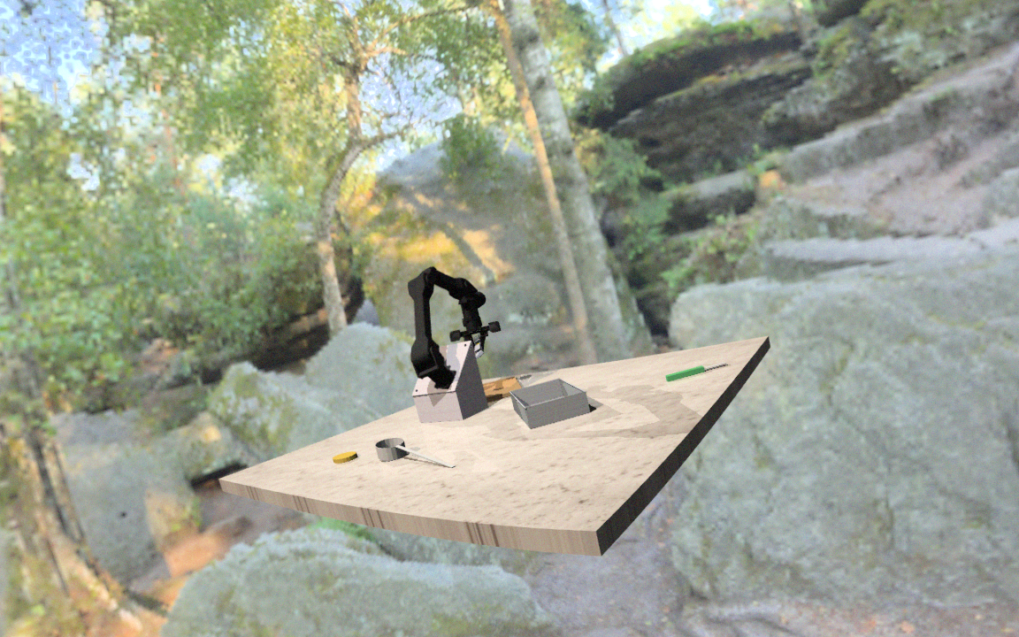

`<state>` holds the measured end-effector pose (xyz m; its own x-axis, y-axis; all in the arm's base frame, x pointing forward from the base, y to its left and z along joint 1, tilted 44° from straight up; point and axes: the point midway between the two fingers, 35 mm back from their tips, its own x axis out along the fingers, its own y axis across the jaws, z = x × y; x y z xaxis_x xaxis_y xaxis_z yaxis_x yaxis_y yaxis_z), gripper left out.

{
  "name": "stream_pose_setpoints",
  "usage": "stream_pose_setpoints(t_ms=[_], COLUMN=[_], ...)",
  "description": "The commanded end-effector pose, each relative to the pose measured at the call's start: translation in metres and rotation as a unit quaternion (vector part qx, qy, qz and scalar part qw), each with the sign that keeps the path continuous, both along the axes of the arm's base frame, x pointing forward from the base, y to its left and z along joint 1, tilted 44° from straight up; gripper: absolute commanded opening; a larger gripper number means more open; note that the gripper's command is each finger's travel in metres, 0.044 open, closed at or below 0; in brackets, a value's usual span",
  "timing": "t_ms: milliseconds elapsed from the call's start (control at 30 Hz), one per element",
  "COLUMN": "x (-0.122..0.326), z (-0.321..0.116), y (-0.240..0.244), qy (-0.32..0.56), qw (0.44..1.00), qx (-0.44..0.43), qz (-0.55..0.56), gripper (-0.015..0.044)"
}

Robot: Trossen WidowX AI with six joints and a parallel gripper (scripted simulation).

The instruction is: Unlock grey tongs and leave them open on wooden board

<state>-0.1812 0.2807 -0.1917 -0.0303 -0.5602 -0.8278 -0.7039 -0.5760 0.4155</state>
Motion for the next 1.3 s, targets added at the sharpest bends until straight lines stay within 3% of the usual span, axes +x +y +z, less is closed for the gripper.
stream_pose_setpoints(t_ms=[0,367,1267], x=[-0.001,0.0,0.001], z=[0.004,0.014,-0.009], y=[0.002,-0.005,-0.022], qy=[-0.011,-0.047,-0.047], qw=[1.0,0.996,0.996], qx=[-0.011,-0.061,-0.062], qz=[0.015,0.053,0.054], gripper=[-0.015,-0.015,-0.015])
